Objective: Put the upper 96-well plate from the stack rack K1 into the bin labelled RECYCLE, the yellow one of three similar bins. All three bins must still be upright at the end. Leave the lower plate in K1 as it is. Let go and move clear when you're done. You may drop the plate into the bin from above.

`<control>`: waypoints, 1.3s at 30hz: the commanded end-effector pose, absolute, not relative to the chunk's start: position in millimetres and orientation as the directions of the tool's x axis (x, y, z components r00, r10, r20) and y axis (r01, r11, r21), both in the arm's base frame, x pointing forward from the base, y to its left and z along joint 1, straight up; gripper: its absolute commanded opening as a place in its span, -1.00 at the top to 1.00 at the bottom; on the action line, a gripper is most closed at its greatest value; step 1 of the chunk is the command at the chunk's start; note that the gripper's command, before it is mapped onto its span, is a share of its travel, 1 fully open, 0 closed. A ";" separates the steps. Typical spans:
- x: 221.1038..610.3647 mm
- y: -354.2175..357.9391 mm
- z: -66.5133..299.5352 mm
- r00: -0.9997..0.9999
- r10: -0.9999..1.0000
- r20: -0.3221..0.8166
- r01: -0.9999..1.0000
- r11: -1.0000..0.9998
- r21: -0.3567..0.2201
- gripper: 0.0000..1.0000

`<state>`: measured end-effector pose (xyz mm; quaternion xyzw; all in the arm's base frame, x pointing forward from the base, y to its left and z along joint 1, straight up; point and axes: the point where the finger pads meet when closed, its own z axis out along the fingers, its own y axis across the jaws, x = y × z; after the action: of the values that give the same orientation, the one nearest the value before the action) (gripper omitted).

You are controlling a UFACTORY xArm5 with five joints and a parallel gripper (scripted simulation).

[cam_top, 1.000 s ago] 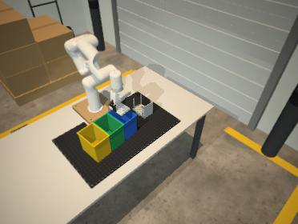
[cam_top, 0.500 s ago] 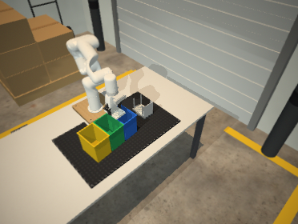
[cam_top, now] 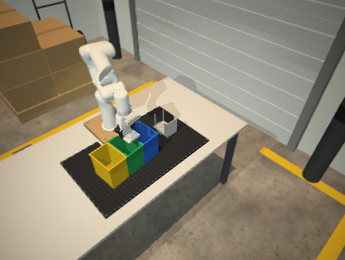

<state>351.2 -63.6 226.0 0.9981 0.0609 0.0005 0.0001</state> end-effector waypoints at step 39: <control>372.1 -181.6 223.4 0.993 0.122 0.004 0.122 -0.993 0.003 1.00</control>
<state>369.7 -172.7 222.3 0.9981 0.0614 0.0005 0.0003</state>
